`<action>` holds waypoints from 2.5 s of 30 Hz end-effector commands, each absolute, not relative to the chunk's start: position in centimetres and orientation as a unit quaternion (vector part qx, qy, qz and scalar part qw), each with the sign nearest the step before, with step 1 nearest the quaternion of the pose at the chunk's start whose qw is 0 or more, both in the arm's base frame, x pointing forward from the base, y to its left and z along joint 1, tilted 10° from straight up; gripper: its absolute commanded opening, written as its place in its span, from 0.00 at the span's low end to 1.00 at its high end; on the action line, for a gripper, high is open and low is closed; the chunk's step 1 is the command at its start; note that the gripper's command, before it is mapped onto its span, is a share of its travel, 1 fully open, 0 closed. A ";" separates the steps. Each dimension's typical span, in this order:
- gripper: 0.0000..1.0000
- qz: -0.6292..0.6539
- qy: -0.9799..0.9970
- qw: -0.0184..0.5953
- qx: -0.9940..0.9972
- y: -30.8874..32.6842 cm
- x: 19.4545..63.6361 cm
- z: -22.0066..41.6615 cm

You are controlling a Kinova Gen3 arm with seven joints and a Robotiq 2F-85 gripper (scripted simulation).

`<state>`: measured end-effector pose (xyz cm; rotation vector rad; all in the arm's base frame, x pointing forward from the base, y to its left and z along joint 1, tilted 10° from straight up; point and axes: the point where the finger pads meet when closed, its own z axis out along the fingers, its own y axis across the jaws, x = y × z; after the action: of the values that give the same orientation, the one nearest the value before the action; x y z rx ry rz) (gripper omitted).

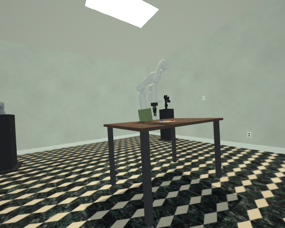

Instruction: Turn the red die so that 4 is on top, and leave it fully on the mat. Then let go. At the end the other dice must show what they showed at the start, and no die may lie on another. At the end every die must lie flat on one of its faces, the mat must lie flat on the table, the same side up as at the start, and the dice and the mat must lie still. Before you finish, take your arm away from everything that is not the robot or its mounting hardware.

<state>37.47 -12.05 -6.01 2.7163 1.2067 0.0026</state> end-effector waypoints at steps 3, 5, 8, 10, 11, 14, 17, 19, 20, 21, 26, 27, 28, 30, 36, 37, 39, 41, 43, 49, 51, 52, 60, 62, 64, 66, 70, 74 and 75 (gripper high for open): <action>1.00 -0.010 0.400 0.085 0.913 -13.1 36.8 -8.1; 1.00 -0.010 0.400 0.085 0.913 -13.2 36.8 -8.5; 1.00 -0.010 0.400 0.085 0.913 -13.2 36.8 -8.6; 1.00 -0.010 0.400 0.085 0.913 -13.2 36.8 -8.7; 1.00 -0.010 0.400 0.085 0.913 -13.2 36.8 -8.7; 1.00 -0.010 0.400 0.085 0.913 -13.2 36.8 -8.7; 1.00 -0.010 0.400 0.085 0.913 -13.2 36.8 -8.7; 1.00 -0.010 0.400 0.085 0.913 -13.2 36.8 -8.7; 1.00 -0.010 0.400 0.085 0.913 -13.2 36.8 -8.7; 1.00 -0.010 0.400 0.085 0.913 -13.2 36.8 -8.7; 1.00 -0.010 0.400 0.085 0.913 -13.2 36.8 -8.7; 1.00 -0.010 0.400 0.085 0.913 -13.2 36.8 -8.7; 1.00 -0.010 0.400 0.085 0.913 -13.2 36.8 -8.7; 1.00 -0.010 0.400 0.085 0.913 -13.2 36.8 -8.7; 1.00 -0.010 0.400 0.085 0.913 -13.2 36.8 -8.7; 1.00 -0.010 0.400 0.085 0.913 -13.2 36.8 -8.7; 1.00 -0.010 0.400 0.085 0.913 -13.2 36.8 -8.7; 1.00 -0.010 0.400 0.085 0.913 -13.2 36.8 -8.7; 1.00 -0.010 0.400 0.085 0.913 -13.2 36.8 -8.7; 1.00 -0.010 0.400 0.085 0.913 -13.2 36.8 -8.7; 1.00 -0.010 0.400 0.085 0.913 -13.2 36.8 -8.7; 1.00 -0.010 0.400 0.085 0.913 -13.2 36.8 -8.7; 1.00 -0.010 0.400 0.085 0.913 -12.3 35.8 -8.9; 1.00 -0.010 0.400 0.085 0.913 -11.7 35.2 -9.1; 1.00 -0.010 0.400 0.085 0.913 -11.0 34.4 -9.2; 1.00 -0.010 0.400 0.085 0.913 -10.2 33.5 -9.4; 1.00 -0.010 0.400 0.085 0.913 -8.4 31.6 -9.8; 1.00 -0.010 0.400 0.085 0.913 -7.1 30.3 -10.0; 1.00 -0.010 0.400 0.085 0.913 -7.1 30.3 -10.0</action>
<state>30.89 -7.78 -9.89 2.7337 1.1700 -0.0183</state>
